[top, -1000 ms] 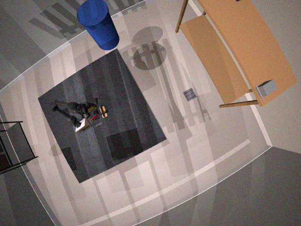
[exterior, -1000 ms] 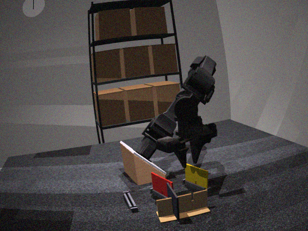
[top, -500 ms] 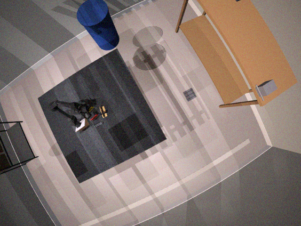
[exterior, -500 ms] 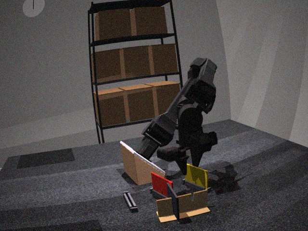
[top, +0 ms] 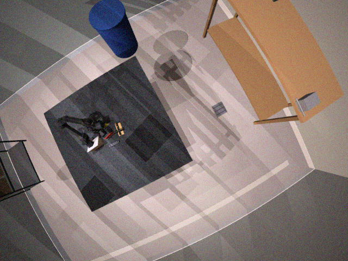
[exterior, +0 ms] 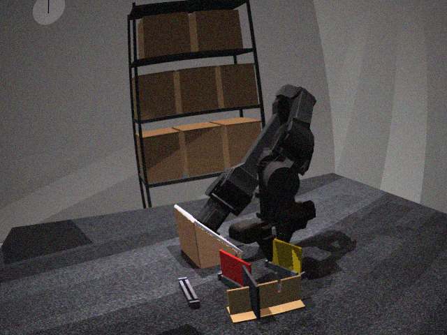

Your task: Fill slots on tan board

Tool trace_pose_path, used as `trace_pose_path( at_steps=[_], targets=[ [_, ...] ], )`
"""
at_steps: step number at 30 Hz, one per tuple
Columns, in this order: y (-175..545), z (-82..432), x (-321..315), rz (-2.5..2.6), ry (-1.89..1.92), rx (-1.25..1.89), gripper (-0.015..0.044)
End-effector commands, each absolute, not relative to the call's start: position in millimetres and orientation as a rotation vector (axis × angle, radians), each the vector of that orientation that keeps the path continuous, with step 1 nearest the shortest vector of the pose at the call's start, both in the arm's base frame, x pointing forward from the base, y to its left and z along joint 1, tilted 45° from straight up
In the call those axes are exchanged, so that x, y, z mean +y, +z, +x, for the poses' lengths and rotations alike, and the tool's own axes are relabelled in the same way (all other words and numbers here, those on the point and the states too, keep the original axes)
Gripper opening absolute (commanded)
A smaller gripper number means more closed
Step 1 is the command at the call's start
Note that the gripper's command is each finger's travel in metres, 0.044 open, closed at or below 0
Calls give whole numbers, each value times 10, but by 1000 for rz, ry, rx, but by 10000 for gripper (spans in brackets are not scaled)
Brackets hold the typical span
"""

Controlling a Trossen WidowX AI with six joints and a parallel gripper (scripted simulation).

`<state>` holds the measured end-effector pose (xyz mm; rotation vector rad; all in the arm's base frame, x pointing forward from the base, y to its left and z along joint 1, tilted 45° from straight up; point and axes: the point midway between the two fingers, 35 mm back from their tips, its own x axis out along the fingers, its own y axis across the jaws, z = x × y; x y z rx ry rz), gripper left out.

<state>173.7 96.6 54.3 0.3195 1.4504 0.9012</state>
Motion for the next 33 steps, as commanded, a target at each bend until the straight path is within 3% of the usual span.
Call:
trace_pose_path(
  at_steps=[1, 4, 33],
  targets=[
    [535, 1730, 976, 328, 900, 1453, 79],
    [535, 1730, 976, 328, 900, 1453, 0],
    [826, 1788, 686, 326, 898, 1454, 0]
  ],
)
